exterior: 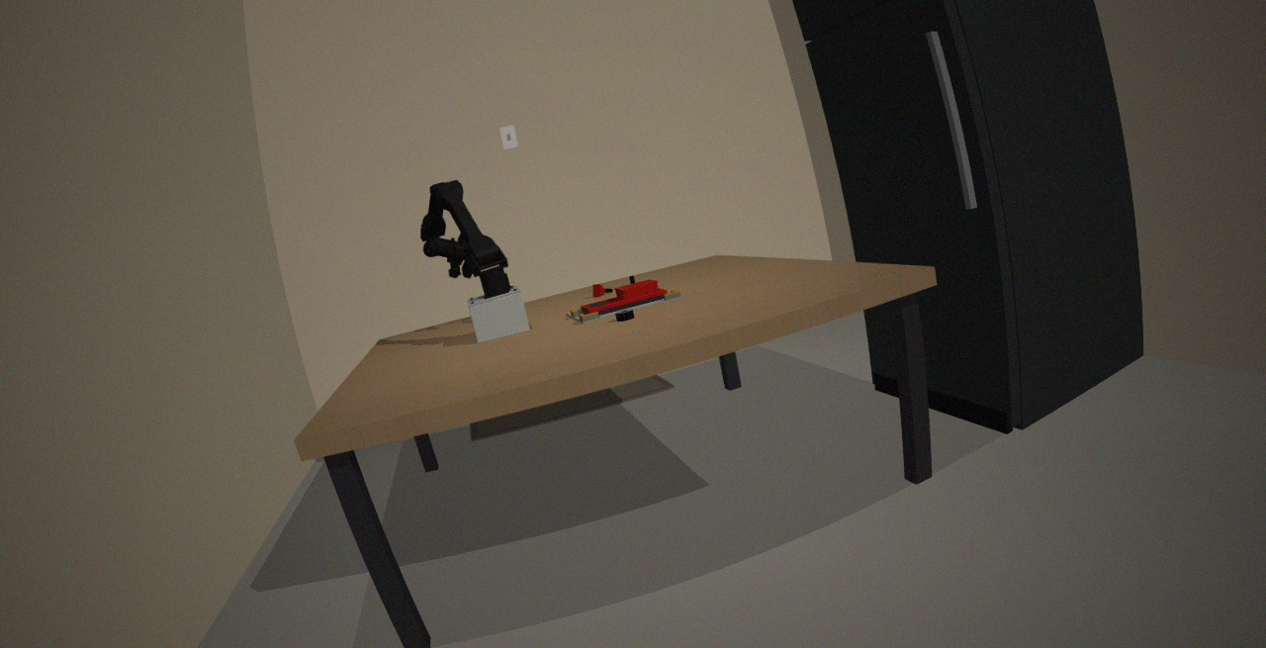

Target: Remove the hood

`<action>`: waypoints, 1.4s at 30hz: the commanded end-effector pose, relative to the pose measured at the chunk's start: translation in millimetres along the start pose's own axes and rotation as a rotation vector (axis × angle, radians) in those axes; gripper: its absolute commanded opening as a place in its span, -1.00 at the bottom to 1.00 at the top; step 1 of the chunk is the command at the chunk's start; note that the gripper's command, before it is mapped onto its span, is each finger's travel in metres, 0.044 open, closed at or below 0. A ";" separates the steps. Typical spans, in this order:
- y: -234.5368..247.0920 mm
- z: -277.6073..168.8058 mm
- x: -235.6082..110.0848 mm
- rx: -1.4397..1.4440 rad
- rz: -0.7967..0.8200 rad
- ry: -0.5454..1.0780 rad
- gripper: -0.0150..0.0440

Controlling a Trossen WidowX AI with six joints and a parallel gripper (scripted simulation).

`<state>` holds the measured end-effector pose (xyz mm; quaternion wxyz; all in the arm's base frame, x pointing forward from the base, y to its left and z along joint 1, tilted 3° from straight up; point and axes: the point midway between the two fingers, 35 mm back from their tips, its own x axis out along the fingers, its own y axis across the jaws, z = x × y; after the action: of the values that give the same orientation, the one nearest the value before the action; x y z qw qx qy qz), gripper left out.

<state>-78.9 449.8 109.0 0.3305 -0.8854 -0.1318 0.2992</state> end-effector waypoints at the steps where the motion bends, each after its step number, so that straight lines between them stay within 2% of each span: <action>1: 0.0 -0.5 0.8 0.002 0.002 0.001 -0.40; 5: 1.7 -12.8 20.9 0.053 0.051 0.017 -0.05; 17: 33.1 -97.3 130.9 0.346 0.353 0.132 1.00; 20: 46.5 -121.0 154.4 0.422 0.429 0.163 1.00; 26: 69.5 -151.5 179.9 0.549 0.537 0.205 1.00; 33: 112.6 -209.8 218.2 0.750 0.701 0.288 1.00; 42: 177.2 -282.6 246.1 1.034 0.890 0.400 1.00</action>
<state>278.3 303.9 55.2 0.5556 -0.6597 0.4274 0.2711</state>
